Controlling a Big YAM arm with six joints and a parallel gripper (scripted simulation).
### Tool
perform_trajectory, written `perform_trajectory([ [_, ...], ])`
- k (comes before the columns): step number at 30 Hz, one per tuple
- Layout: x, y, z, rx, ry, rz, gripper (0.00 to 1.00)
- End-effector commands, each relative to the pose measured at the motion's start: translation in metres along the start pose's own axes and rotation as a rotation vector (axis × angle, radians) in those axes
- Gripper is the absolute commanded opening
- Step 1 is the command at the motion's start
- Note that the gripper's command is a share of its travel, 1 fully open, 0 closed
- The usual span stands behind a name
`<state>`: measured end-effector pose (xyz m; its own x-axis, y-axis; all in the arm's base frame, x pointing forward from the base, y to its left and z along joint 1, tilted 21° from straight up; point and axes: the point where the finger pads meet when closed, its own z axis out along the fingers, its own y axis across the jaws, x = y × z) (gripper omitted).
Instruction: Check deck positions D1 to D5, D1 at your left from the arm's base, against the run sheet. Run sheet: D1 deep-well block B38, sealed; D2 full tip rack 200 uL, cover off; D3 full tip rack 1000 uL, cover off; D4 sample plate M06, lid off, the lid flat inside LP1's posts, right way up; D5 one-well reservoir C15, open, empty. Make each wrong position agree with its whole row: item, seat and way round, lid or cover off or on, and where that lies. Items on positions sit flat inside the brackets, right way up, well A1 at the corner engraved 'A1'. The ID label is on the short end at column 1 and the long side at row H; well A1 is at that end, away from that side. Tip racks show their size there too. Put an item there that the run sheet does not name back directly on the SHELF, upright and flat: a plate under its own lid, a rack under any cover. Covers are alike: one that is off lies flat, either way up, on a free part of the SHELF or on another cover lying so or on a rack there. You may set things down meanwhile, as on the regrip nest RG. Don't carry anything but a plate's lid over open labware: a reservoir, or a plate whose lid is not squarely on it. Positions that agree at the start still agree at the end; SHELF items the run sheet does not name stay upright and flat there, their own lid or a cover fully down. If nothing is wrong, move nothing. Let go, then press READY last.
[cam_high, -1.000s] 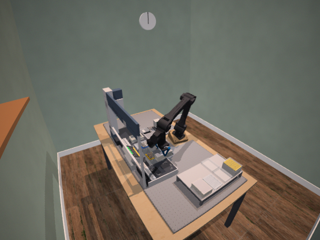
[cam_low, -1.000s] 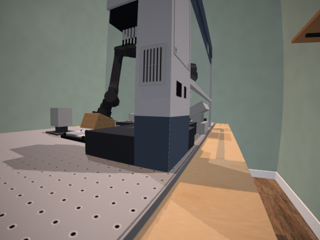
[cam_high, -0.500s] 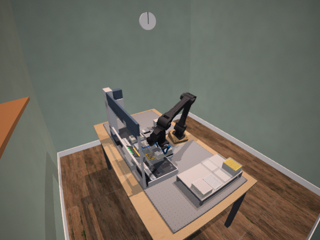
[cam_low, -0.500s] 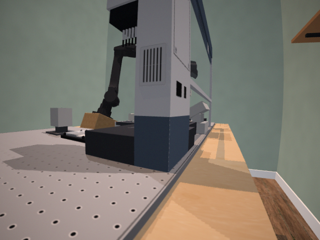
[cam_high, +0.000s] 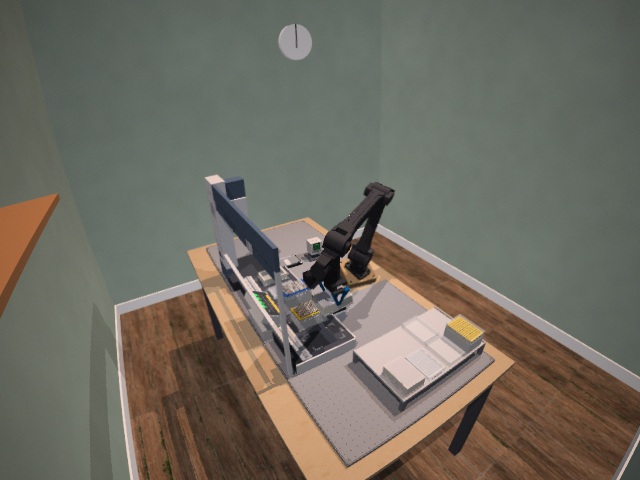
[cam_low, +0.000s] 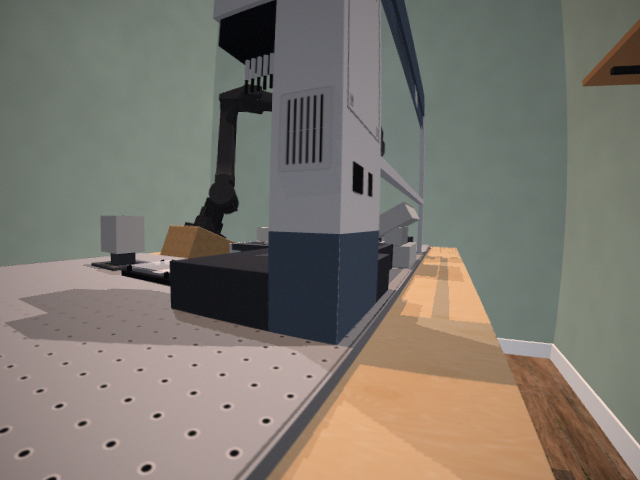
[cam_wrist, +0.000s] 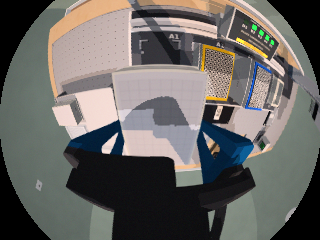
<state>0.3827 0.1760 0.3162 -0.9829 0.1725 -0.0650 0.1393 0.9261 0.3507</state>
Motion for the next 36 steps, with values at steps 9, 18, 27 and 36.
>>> perform_trajectory([
  [9, 0.056, 0.007, -0.016, -0.025, -0.041, -0.004, 0.00],
  [18, 0.092, 0.005, -0.015, -0.022, -0.032, -0.001, 0.00],
  [27, 0.120, 0.018, -0.035, -0.057, -0.066, -0.011, 0.00],
  [36, 0.119, 0.010, -0.020, -0.033, -0.042, -0.002, 0.00],
])
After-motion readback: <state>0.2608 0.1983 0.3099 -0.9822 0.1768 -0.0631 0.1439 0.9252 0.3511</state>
